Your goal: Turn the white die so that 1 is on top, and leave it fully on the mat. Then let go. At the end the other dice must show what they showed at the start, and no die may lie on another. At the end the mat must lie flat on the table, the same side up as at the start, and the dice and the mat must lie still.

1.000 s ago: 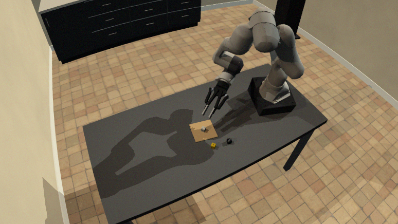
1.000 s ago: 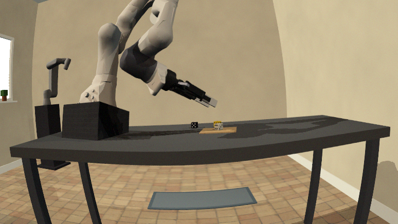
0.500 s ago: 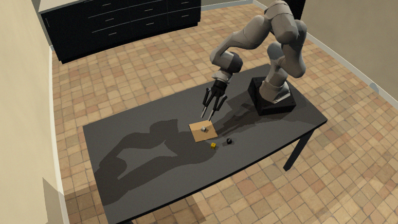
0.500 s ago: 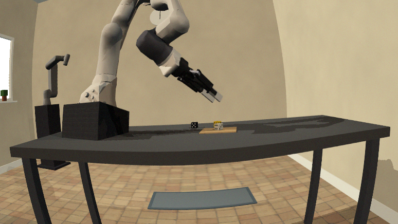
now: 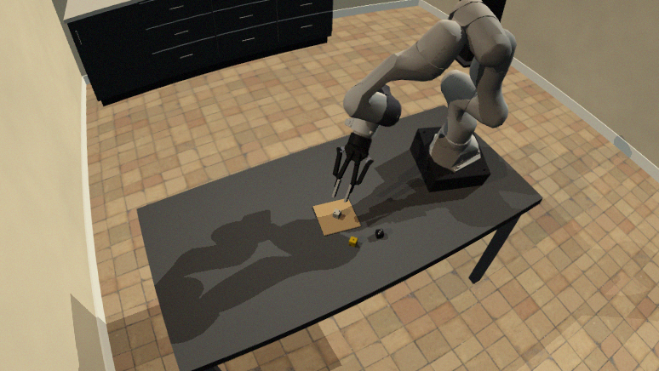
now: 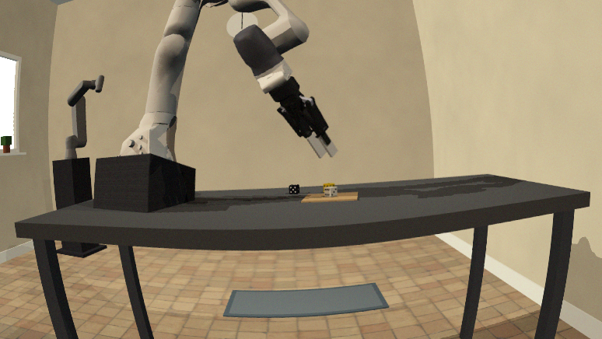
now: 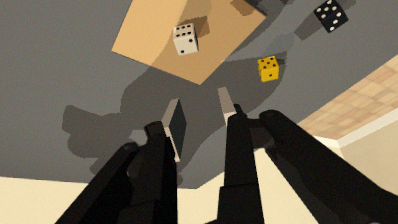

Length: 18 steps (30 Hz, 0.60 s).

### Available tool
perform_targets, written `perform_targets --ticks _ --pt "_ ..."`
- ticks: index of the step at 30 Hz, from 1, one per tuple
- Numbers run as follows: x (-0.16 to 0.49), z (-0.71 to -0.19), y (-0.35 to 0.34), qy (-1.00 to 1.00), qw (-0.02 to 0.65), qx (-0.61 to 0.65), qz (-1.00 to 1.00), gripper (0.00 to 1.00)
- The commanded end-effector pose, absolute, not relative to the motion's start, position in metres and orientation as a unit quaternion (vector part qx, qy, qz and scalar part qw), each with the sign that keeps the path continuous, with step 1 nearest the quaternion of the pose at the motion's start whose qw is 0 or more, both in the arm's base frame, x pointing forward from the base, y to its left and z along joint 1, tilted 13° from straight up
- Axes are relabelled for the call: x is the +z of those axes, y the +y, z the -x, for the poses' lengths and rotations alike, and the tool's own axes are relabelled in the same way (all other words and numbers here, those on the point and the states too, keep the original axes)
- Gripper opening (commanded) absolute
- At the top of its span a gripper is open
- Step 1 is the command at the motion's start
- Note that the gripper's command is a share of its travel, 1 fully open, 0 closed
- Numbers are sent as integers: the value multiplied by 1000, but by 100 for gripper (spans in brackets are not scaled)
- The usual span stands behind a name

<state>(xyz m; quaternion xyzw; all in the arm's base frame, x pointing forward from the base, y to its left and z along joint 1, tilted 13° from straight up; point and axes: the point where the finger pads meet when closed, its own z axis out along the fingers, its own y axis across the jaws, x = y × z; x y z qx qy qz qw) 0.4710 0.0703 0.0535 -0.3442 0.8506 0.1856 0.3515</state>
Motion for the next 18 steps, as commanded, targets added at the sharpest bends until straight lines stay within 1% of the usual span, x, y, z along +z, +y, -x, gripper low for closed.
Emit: perform_targets --ticks 1,5,8,18 --pt "49 -469 58 890 291 184 297 25" --pt "50 -470 59 894 278 181 300 25" --pt "54 -474 61 904 245 167 306 25" --pt "60 -479 64 916 197 153 315 25"
